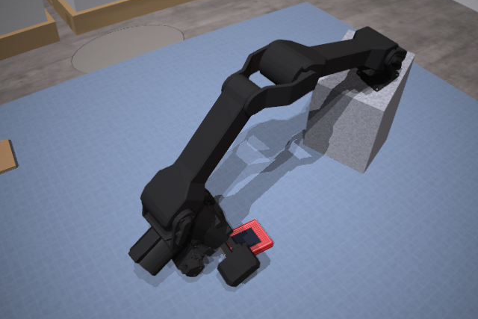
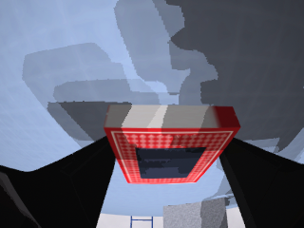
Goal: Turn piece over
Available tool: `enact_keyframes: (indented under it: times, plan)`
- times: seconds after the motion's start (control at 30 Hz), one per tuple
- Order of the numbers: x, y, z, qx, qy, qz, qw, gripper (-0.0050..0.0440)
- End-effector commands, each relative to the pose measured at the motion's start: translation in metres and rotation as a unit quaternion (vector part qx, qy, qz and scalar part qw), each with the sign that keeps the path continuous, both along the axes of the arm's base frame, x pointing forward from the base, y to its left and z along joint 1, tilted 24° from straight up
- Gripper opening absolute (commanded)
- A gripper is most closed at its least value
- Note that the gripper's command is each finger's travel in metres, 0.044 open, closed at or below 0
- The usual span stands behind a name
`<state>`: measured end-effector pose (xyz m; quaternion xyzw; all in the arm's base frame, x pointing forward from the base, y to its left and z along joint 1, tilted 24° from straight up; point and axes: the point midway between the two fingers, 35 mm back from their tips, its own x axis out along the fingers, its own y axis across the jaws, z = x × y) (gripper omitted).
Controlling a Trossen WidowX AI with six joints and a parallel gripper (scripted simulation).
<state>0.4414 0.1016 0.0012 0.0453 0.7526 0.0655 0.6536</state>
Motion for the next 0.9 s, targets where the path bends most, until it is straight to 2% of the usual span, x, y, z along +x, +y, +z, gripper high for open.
enact_keyframes:
  times: [0.0,0.73,0.87]
  plan:
    - [0.000,0.000,0.001,0.000,-0.001,0.000,1.000,0.0000]
    - [0.000,0.000,0.000,0.000,0.000,0.000,1.000,0.0000]
    - [-0.007,-0.003,0.016,0.000,0.000,-0.001,1.000,0.0000]
